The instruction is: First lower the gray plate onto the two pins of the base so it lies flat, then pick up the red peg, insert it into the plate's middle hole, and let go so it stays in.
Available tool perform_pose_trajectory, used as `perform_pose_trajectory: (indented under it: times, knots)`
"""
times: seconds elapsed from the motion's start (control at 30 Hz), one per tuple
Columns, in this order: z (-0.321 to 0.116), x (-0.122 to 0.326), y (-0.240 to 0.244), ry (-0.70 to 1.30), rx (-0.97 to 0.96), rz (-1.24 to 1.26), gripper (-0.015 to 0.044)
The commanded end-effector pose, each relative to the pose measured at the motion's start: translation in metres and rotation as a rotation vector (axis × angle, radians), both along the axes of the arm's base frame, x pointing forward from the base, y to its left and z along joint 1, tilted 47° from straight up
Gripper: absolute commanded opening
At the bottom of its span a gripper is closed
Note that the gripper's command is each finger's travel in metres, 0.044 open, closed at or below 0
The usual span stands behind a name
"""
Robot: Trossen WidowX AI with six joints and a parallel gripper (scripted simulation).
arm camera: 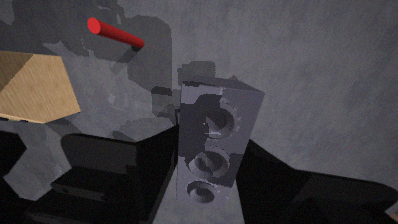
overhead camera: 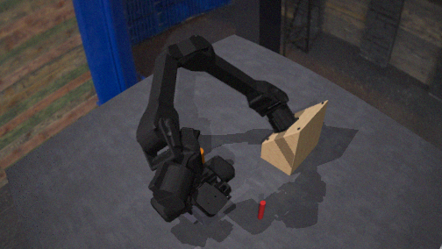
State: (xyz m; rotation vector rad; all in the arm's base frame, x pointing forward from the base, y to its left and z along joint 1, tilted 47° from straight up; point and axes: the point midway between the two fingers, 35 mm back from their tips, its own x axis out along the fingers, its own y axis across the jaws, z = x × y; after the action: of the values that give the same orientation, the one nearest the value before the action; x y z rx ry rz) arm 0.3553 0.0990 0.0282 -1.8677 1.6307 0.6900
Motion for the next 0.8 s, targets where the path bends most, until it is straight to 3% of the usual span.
perform_pose_trajectory:
  times: [0.0, 0.77]
  knots:
    - [0.004, 0.0, -0.012, 0.012, -0.009, 0.017, 0.0]
    - [0.026, -0.007, -0.084, 0.081, -0.04, 0.083, 0.0]
